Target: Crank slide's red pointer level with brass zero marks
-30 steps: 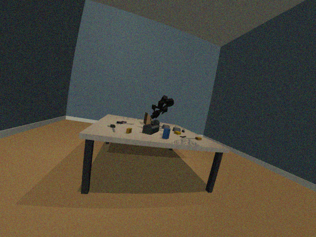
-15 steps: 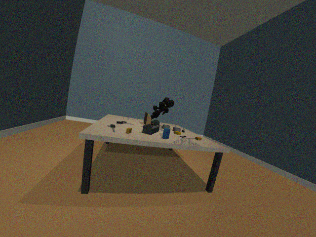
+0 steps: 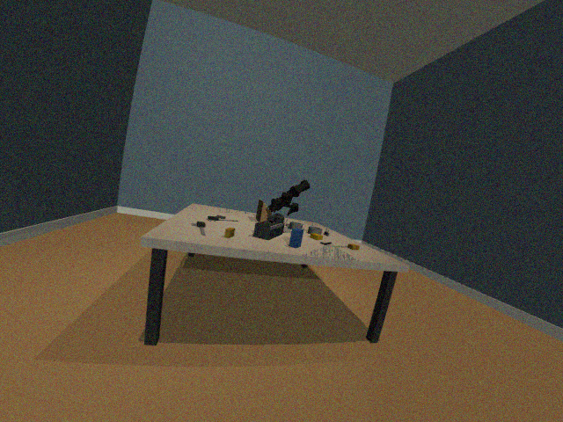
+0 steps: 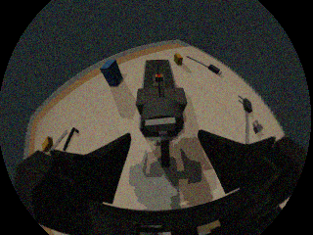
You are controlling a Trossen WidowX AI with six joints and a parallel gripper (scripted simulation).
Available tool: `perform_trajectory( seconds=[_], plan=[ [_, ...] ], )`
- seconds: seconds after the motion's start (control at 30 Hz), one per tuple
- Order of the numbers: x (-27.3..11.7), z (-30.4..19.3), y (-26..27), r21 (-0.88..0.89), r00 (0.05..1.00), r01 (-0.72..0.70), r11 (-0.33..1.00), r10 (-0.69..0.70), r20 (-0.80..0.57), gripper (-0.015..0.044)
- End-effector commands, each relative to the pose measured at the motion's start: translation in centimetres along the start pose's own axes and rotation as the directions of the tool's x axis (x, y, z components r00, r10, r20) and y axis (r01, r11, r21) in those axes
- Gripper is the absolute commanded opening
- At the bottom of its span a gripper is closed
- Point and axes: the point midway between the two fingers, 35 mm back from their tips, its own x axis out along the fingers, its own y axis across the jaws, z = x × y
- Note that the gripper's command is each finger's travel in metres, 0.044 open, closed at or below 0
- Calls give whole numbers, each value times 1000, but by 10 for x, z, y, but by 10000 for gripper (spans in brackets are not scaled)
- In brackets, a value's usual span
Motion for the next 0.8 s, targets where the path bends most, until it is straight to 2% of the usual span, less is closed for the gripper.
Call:
perform_trajectory(
  seconds=[0.0,0.77],
  plan=[
    [13,-17,-4,13,1000,6,1000,-6,-1,440],
    [37,-40,-3,14,1000,6,1000,-6,-3,440]
  ],
)
